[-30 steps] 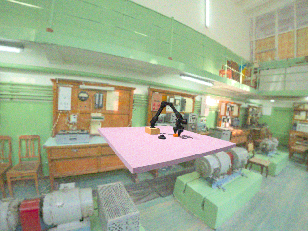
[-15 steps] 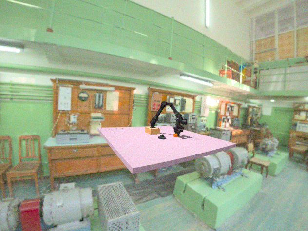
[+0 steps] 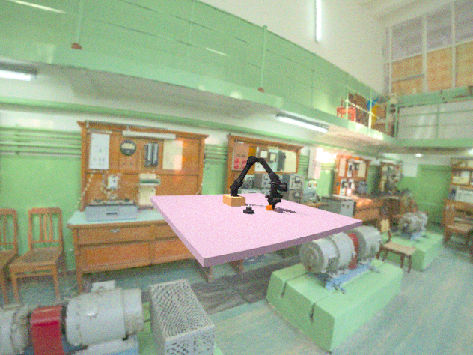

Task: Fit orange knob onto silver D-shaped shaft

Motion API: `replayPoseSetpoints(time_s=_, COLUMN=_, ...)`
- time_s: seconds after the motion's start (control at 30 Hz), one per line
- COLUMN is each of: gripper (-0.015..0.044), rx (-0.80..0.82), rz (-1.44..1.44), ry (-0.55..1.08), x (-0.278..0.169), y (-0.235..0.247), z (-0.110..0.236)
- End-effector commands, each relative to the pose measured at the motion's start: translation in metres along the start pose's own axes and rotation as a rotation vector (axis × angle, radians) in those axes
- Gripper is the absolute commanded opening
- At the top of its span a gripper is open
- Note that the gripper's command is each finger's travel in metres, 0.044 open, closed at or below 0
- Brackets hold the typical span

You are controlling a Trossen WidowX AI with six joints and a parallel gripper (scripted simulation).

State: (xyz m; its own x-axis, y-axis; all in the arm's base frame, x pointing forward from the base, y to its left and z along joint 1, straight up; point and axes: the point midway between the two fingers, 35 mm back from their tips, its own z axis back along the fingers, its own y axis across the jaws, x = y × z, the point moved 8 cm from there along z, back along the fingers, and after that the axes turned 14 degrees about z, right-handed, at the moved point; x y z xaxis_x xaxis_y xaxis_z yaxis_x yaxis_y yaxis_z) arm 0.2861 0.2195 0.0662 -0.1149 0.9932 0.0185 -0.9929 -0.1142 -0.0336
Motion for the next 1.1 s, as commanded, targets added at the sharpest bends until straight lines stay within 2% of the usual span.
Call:
replayPoseSetpoints(time_s=0.0, gripper=0.0179, rx=-0.003, rz=-0.001, ry=-0.017, x=-0.002, y=0.0, z=0.0)
replayPoseSetpoints(time_s=1.07, gripper=0.0179, rx=-0.124, rz=0.0, ry=-0.493, x=-0.067, y=0.016, z=0.004)
